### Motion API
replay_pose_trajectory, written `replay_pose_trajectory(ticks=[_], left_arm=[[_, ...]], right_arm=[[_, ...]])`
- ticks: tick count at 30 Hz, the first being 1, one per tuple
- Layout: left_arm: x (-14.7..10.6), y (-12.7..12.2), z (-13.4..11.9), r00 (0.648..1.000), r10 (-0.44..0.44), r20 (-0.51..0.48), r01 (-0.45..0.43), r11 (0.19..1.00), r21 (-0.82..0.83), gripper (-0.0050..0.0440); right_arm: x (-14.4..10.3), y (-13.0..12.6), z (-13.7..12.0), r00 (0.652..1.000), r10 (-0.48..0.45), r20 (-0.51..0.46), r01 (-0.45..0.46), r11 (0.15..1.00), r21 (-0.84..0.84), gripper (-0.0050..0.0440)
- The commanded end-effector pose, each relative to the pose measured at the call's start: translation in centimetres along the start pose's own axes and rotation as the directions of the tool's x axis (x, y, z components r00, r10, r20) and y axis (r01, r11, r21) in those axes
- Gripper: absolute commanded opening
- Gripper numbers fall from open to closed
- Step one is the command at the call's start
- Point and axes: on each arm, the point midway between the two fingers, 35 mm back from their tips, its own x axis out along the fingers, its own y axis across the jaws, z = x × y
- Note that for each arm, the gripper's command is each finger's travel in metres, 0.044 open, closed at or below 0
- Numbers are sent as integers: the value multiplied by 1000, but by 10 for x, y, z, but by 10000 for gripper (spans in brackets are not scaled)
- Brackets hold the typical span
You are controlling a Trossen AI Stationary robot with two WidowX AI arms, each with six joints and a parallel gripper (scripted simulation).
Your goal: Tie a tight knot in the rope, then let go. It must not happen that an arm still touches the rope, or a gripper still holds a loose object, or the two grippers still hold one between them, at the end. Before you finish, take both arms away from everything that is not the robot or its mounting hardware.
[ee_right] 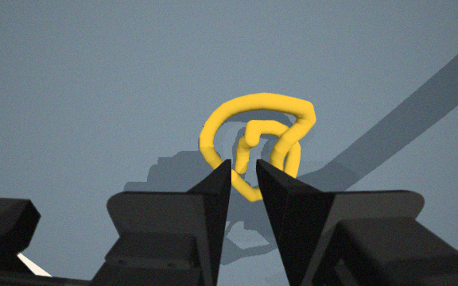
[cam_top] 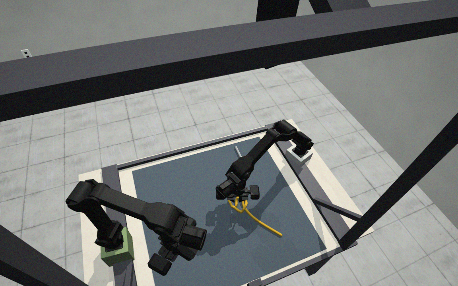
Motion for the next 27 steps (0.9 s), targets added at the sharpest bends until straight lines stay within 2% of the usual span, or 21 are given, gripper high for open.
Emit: replay_pose_trajectory(ticks=[1,11,23,26,27], left_arm=[[-5,1,0,1000,7,16,-7,1000,-3,100],[-5,1,0,1000,7,16,-7,1000,-3,100],[-5,1,0,1000,7,16,-7,1000,-3,100],[-5,1,0,1000,7,16,-7,1000,-3,100],[-5,1,0,1000,7,16,-7,1000,-3,100]], right_arm=[[-5,3,-2,1000,20,-14,-20,1000,-2,100],[9,3,-2,1000,20,-14,-20,1000,-2,100],[11,3,-2,1000,20,-14,-20,1000,-2,100],[11,3,-2,1000,20,-14,-20,1000,-2,35],[11,3,-2,1000,20,-14,-20,1000,-2,35]])
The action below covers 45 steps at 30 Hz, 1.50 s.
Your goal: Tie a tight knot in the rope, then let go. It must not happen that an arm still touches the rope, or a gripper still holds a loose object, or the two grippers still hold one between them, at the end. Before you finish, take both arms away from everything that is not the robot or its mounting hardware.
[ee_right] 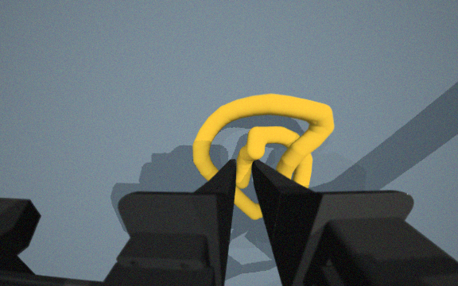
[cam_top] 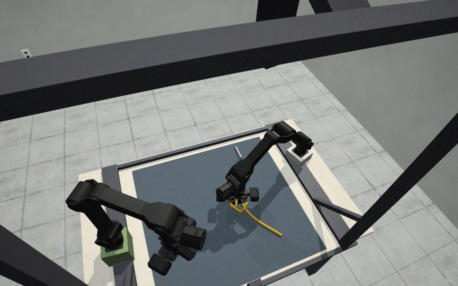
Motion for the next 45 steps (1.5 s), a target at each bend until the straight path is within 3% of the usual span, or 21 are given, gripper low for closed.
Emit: replay_pose_trajectory(ticks=[1,23,45], left_arm=[[-5,1,0,1000,7,16,-7,1000,-3,100],[-5,1,0,1000,7,16,-7,1000,-3,100],[-5,1,0,1000,7,16,-7,1000,-3,100]], right_arm=[[-9,4,-2,1000,21,-16,-21,1000,-2,35],[-9,4,-2,1000,21,-16,-21,1000,-2,35],[-44,3,-2,1000,21,-16,-22,1000,-2,35]])
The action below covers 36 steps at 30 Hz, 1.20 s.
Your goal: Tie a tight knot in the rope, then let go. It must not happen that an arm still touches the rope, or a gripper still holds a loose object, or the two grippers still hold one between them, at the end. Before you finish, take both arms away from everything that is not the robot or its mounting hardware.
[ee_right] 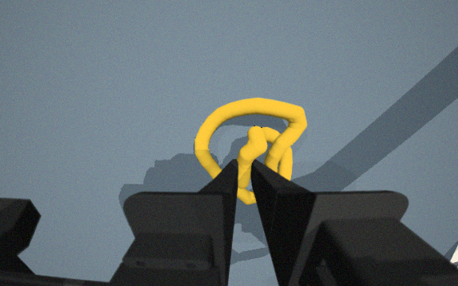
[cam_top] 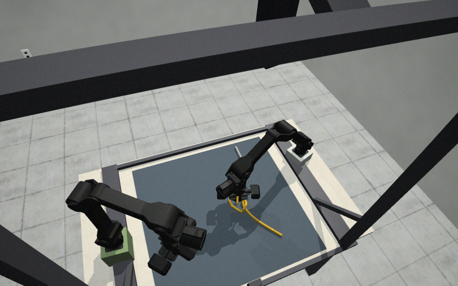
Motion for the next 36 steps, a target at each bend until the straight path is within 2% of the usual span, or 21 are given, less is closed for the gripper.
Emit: replay_pose_trajectory(ticks=[1,14,27,36], left_arm=[[-5,1,0,1000,7,16,-7,1000,-3,100],[-5,1,0,1000,7,16,-7,1000,-3,100],[-5,1,0,1000,7,16,-7,1000,-3,100],[-5,1,0,1000,7,16,-7,1000,-3,100]], right_arm=[[-24,6,-4,999,40,-31,-40,999,-2,35],[-24,7,-6,998,49,-34,-49,999,-1,35],[-26,25,-46,978,188,-88,-187,982,21,35],[-26,27,-52,973,210,-97,-208,978,26,35]])
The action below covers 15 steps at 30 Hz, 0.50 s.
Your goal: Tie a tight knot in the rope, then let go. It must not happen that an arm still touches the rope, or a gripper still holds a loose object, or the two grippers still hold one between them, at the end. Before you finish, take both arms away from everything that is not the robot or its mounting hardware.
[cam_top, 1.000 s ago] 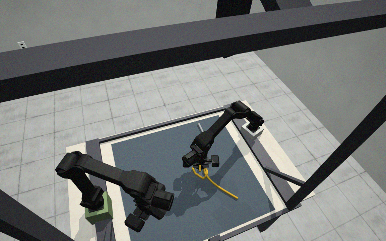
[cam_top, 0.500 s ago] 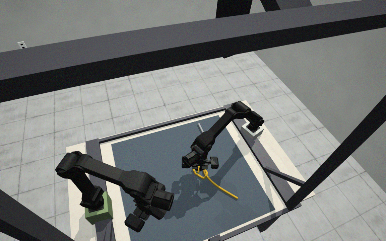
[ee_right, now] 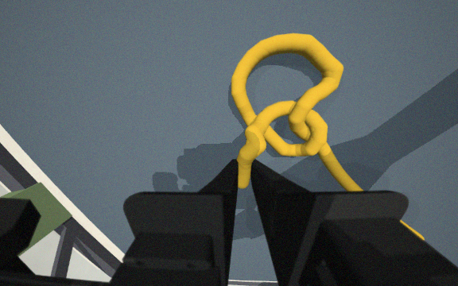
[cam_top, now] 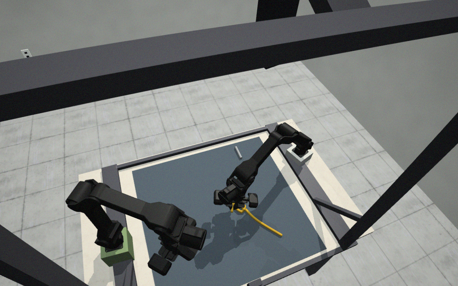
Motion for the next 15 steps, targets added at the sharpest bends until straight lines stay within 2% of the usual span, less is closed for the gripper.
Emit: replay_pose_trajectory(ticks=[1,15], left_arm=[[-5,1,0,1000,7,16,-7,1000,-3,100],[-5,1,0,1000,7,16,-7,1000,-3,100]], right_arm=[[-9,8,-10,999,43,-26,-42,999,6,35],[-4,24,-48,981,176,-78,-175,984,26,35]])
